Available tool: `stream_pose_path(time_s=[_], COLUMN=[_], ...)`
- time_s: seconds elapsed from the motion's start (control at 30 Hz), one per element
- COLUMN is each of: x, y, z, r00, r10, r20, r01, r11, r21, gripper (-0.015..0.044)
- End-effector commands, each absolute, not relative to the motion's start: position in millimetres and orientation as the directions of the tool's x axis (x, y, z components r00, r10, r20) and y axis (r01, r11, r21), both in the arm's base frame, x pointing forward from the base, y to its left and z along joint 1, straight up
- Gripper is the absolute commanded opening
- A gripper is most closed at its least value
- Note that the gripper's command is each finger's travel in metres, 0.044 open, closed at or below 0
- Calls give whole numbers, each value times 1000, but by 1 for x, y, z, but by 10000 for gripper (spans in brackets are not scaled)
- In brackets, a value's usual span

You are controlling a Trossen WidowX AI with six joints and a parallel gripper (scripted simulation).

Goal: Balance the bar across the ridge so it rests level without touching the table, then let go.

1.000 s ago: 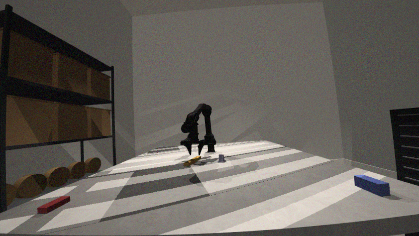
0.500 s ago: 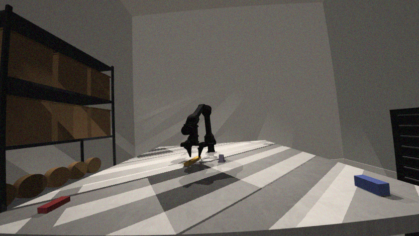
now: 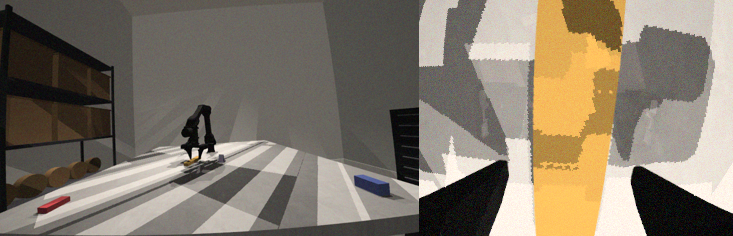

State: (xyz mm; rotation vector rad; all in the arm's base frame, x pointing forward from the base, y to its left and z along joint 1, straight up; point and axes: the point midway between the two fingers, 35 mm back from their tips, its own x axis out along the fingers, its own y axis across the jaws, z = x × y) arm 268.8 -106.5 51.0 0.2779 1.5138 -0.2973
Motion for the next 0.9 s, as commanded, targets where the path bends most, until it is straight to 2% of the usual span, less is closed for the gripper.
stream_pose_path(time_s=[0.0, 0.23, 0.43, 0.73, 0.87], x=[268, 268, 268, 268, 269], y=[-105, -105, -106, -106, -107], z=[48, 48, 50, 50, 56], r00=[27, 27, 32, 32, 32], r10=[-11, -11, -18, -18, -18], r20=[-1000, -1000, -999, -999, -999], r01=[364, 364, 360, 360, 361], r11=[931, 931, 933, 933, 933], r21=[0, 0, -5, -5, -5], gripper=[315, 315, 157, 97, 0])
